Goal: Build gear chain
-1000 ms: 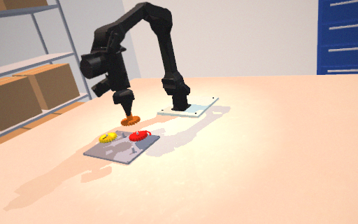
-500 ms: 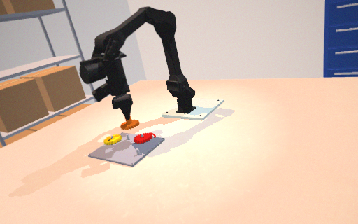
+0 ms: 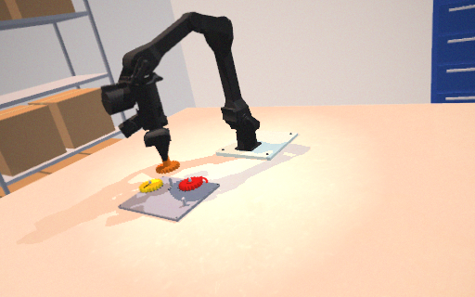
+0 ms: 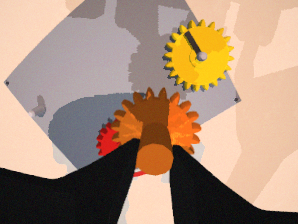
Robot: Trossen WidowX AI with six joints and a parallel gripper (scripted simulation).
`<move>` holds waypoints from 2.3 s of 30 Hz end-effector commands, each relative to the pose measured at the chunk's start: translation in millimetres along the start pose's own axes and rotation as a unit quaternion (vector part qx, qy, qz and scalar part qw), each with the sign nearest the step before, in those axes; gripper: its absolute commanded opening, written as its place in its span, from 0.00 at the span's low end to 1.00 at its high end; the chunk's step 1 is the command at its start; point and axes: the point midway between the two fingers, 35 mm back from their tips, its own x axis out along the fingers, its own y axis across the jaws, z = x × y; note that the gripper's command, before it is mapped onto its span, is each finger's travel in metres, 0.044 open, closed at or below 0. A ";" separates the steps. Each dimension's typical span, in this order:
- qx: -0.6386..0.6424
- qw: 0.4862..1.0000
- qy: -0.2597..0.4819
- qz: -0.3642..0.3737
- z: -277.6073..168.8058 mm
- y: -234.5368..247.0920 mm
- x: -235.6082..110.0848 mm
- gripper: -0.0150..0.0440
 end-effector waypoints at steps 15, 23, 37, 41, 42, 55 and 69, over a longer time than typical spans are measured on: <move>-0.002 1.000 0.002 0.001 3.8 -6.0 1.2 0.25; -0.002 1.000 0.002 0.001 3.9 -6.0 1.4 0.25; -0.065 0.998 0.002 0.001 3.5 -6.1 17.1 0.25; -0.067 0.998 0.002 0.001 3.9 -6.3 23.1 0.25; -0.065 0.998 0.002 0.001 4.0 -6.2 24.5 0.25; 0.023 1.000 0.002 0.001 3.4 -5.7 44.0 0.25; 0.045 0.999 0.002 0.001 4.2 -5.8 46.6 0.25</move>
